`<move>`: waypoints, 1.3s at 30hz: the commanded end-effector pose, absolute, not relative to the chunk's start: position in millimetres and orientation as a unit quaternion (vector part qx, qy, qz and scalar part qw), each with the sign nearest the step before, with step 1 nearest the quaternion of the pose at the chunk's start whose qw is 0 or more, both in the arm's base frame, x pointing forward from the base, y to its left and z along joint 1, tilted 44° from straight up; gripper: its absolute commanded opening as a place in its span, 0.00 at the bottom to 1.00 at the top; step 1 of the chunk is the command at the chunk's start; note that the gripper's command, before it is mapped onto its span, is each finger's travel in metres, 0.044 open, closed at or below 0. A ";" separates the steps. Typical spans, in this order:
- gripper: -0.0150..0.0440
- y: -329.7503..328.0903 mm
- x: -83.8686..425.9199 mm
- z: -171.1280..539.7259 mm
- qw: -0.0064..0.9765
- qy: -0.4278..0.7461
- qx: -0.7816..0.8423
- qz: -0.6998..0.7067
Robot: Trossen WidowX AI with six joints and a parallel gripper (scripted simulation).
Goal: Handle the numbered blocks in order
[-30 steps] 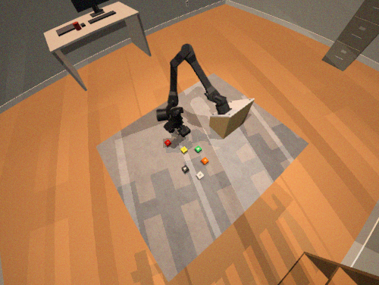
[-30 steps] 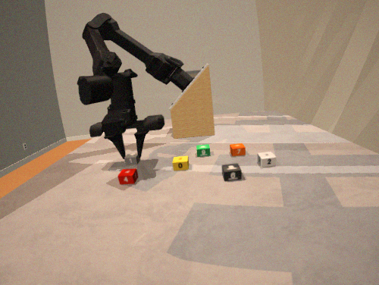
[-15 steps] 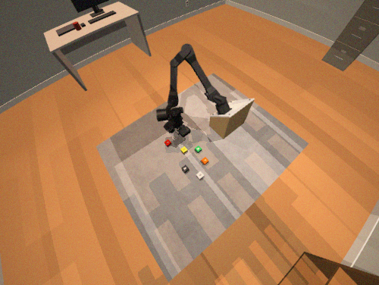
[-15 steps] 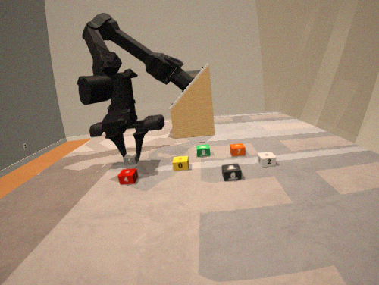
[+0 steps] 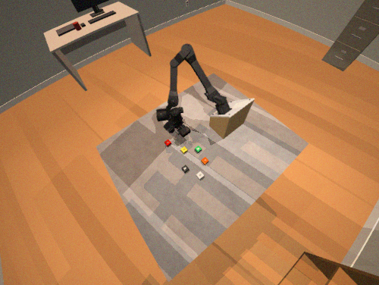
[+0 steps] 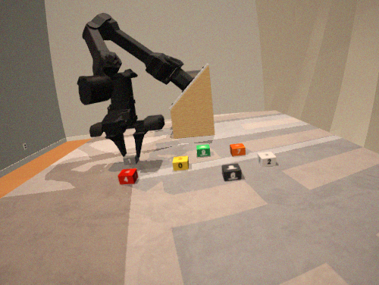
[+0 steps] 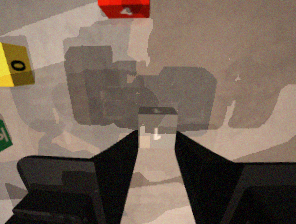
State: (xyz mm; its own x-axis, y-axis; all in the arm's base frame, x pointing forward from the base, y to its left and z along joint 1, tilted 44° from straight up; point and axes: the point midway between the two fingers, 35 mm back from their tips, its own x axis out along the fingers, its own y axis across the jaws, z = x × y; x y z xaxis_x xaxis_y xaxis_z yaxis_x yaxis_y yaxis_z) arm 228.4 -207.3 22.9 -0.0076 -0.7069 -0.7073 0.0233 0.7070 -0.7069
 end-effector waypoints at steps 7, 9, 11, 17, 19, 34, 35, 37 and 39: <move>0.64 -206.9 228.8 22.3 0.655 0.653 -0.263 -0.276; 0.72 -206.9 228.8 22.3 0.655 0.653 -0.263 -0.276; 0.81 -206.9 228.8 22.3 0.655 0.653 -0.263 -0.276; 0.93 -205.5 228.9 23.7 0.655 0.653 -0.263 -0.276; 0.93 -194.2 229.7 34.8 0.655 0.653 -0.262 -0.275; 0.53 -124.3 230.1 105.3 0.656 0.653 -0.261 -0.274; 0.49 -124.3 230.1 105.3 0.656 0.653 -0.261 -0.274; 0.46 -124.3 230.1 105.3 0.656 0.653 -0.261 -0.274; 0.46 -124.3 230.1 105.3 0.656 0.653 -0.261 -0.274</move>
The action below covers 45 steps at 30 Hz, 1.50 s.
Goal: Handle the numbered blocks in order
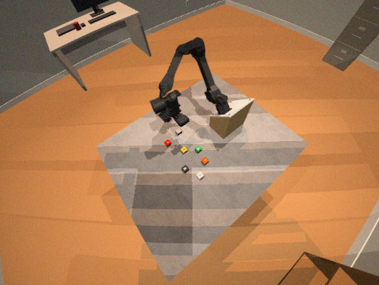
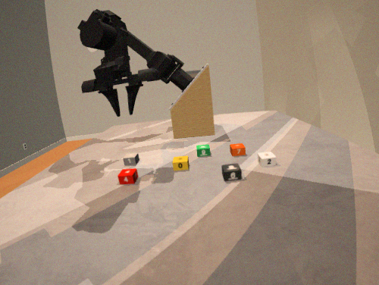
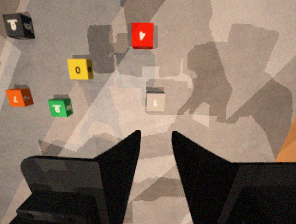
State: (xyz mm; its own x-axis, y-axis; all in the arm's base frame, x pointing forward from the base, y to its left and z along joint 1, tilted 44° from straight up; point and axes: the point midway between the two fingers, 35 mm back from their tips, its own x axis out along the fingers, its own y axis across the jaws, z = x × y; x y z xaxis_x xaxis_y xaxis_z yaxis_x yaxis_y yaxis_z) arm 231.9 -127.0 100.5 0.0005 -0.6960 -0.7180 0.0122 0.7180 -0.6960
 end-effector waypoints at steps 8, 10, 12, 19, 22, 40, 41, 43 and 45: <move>0.46 -119.8 237.0 102.2 0.657 0.653 -0.260 -0.272; 0.46 -106.3 255.2 92.5 0.660 0.654 -0.256 -0.266; 0.46 -89.7 273.7 80.0 0.663 0.655 -0.253 -0.261; 0.46 -19.9 321.5 22.0 0.666 0.658 -0.246 -0.253; 0.46 13.2 331.9 -9.0 0.665 0.658 -0.246 -0.253; 0.55 96.1 323.3 -117.5 0.659 0.654 -0.255 -0.269; 0.59 88.9 323.6 -125.2 0.658 0.655 -0.256 -0.269; 0.68 66.5 323.5 -148.0 0.656 0.657 -0.257 -0.268; 0.77 50.2 323.1 -164.4 0.659 0.654 -0.256 -0.270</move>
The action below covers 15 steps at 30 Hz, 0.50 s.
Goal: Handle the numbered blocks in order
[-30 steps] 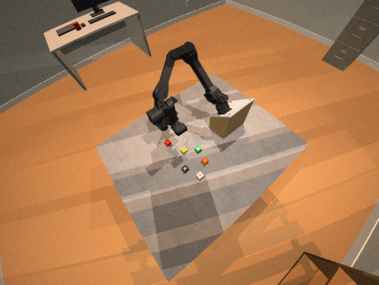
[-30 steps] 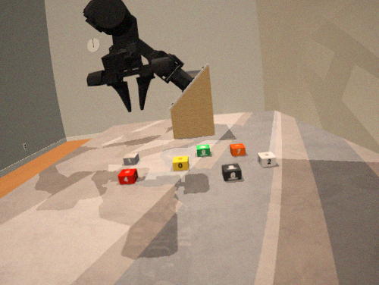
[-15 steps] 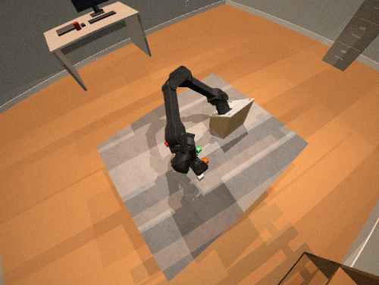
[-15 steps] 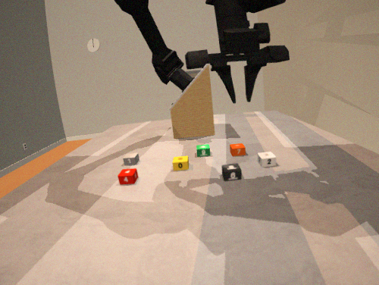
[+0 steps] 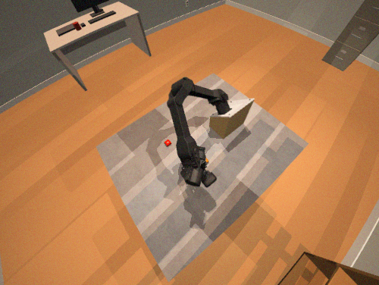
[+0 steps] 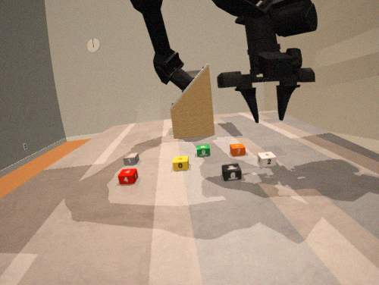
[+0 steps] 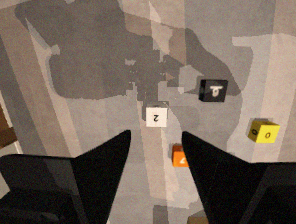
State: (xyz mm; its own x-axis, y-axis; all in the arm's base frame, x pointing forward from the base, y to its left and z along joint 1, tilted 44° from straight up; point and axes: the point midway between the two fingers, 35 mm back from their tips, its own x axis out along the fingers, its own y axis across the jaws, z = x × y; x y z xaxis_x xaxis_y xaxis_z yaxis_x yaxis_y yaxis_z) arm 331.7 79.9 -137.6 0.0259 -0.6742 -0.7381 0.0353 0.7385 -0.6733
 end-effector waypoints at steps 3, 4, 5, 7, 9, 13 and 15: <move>0.90 44.8 322.8 -169.6 0.660 0.652 -0.256 -0.271; 0.93 44.8 322.8 -169.6 0.660 0.652 -0.256 -0.271; 0.93 44.8 322.8 -169.6 0.660 0.652 -0.256 -0.271; 0.93 44.8 322.8 -169.6 0.660 0.652 -0.256 -0.271; 0.93 44.1 322.8 -170.3 0.660 0.652 -0.256 -0.271; 0.93 39.9 322.9 -174.7 0.659 0.653 -0.257 -0.270; 0.93 37.7 322.9 -176.9 0.659 0.653 -0.257 -0.270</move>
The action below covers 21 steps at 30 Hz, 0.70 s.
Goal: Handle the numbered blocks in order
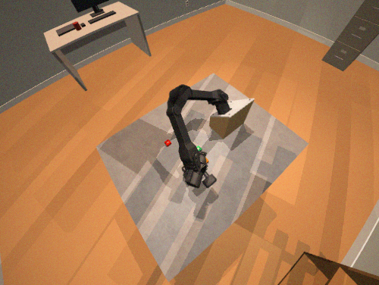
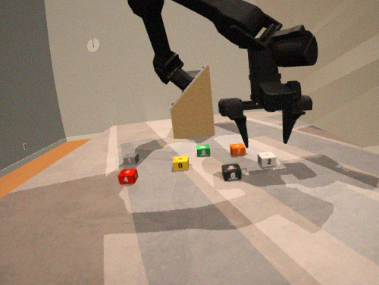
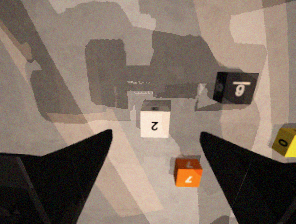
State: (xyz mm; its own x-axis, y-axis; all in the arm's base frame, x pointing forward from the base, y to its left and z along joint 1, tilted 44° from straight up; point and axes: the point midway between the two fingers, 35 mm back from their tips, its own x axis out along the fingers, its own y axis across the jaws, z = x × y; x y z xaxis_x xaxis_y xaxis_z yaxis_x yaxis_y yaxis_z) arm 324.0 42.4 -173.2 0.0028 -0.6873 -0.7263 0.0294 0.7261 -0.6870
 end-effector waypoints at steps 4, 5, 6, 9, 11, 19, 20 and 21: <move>0.93 33.2 323.0 -181.5 0.659 0.653 -0.258 -0.270; 0.93 32.1 323.0 -182.6 0.659 0.653 -0.258 -0.270; 0.93 31.0 322.9 -183.7 0.659 0.653 -0.258 -0.270; 0.93 27.6 322.9 -187.1 0.659 0.653 -0.258 -0.270; 0.93 25.4 322.8 -189.4 0.659 0.653 -0.258 -0.270; 0.89 19.1 322.7 -195.6 0.659 0.652 -0.257 -0.272; 0.84 19.1 322.7 -195.6 0.659 0.652 -0.257 -0.272; 0.80 19.1 322.7 -195.6 0.659 0.652 -0.257 -0.272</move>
